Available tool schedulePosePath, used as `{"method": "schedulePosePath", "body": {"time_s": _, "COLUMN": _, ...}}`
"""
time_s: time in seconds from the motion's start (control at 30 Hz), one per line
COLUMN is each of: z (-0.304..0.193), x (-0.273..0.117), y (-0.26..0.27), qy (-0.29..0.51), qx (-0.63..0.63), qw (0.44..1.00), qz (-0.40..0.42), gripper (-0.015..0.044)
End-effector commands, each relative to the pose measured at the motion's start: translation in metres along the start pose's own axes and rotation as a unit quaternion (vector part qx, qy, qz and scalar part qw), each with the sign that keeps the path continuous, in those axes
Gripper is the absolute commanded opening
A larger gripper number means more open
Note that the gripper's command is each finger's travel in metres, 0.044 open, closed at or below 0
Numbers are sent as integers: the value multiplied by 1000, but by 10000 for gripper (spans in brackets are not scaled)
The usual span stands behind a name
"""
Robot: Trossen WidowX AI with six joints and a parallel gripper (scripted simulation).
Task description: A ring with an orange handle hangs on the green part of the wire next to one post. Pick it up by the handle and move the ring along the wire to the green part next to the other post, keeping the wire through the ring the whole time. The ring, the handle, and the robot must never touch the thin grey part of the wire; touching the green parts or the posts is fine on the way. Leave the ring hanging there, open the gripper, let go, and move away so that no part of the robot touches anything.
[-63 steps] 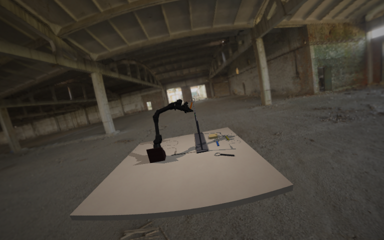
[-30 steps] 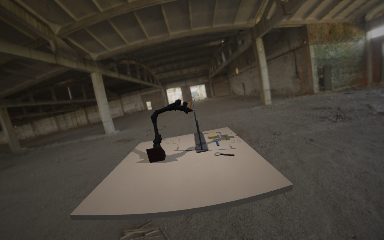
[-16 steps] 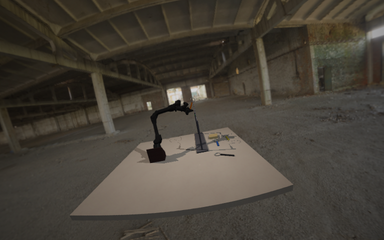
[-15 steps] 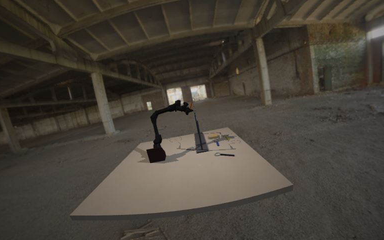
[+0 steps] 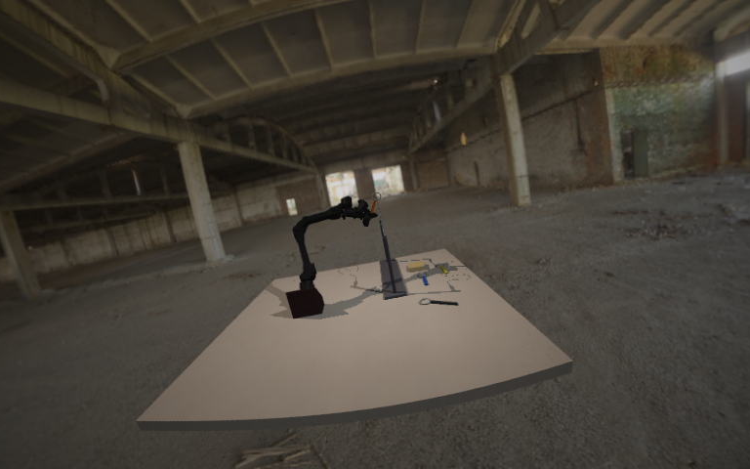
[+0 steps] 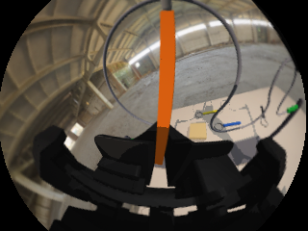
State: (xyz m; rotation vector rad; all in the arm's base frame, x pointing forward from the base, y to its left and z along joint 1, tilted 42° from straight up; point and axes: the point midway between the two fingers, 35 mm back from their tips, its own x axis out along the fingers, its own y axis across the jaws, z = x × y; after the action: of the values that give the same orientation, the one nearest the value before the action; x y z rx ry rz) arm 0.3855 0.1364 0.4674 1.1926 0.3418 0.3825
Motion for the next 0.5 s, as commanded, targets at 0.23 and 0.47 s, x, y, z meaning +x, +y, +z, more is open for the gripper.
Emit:
{"method": "schedulePosePath", "body": {"time_s": 0.23, "z": -1, "x": 0, "y": 5, "qy": -6, "qx": 63, "qw": 998, "qz": 28, "gripper": -150}}
{"method": "schedulePosePath", "body": {"time_s": 0.47, "z": 0, "x": 0, "y": 8, "qy": -11, "qx": 102, "qw": 994, "qz": 46, "gripper": -150}}
